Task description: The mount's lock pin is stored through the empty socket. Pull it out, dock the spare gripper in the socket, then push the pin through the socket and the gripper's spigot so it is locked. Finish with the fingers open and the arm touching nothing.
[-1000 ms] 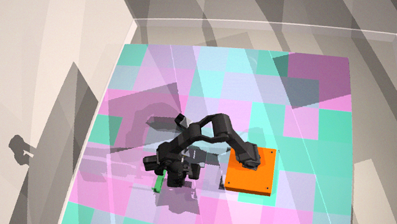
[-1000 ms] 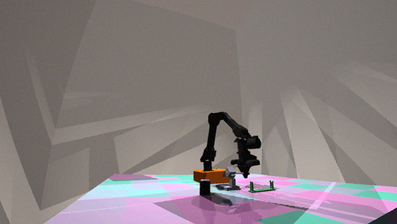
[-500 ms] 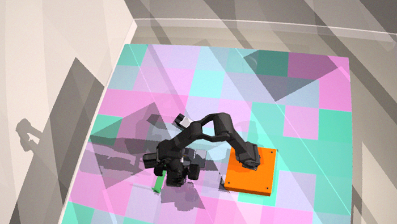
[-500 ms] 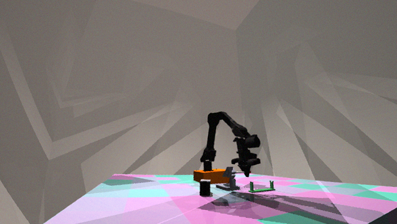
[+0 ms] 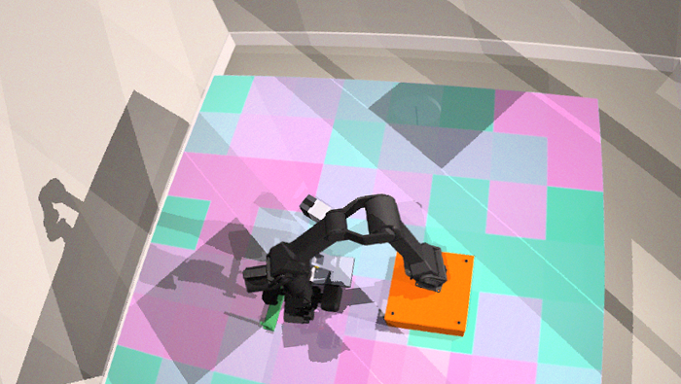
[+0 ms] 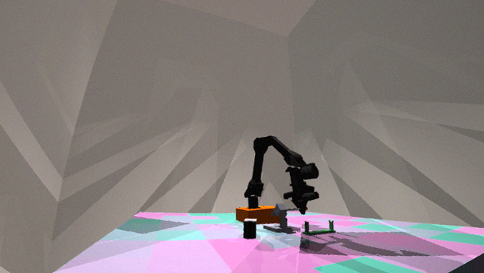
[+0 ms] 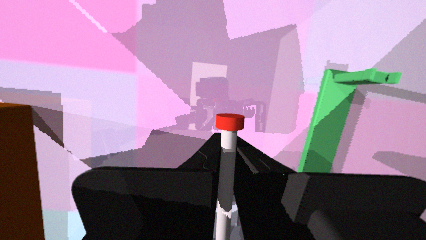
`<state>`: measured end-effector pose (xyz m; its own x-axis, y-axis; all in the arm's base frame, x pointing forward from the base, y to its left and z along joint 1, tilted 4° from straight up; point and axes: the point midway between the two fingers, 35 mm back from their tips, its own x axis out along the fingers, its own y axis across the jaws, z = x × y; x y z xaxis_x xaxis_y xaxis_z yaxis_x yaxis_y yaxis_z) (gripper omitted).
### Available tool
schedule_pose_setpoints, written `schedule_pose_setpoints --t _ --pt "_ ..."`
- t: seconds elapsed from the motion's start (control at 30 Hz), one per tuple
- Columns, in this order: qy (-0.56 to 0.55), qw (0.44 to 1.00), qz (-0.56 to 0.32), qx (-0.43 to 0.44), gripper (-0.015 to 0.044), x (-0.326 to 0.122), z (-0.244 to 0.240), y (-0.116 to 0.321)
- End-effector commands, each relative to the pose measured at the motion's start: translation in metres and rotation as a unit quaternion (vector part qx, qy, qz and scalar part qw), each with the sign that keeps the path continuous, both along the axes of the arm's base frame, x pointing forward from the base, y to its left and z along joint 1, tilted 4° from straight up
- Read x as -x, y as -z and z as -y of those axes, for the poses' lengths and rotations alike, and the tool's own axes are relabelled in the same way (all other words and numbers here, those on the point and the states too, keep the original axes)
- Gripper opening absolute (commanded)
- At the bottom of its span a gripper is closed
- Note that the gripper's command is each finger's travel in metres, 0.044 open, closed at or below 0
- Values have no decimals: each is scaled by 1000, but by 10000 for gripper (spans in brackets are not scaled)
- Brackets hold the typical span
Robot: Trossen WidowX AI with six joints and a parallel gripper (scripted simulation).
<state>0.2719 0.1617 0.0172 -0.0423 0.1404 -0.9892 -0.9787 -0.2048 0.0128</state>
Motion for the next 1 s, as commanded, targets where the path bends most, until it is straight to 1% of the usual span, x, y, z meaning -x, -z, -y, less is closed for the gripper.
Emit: schedule_pose_setpoints --t 0.0,0.97 --pt "1 1000 -1 -1 0 2 -4 1" --pt "0 1000 -2 2 0 5 -23 2"
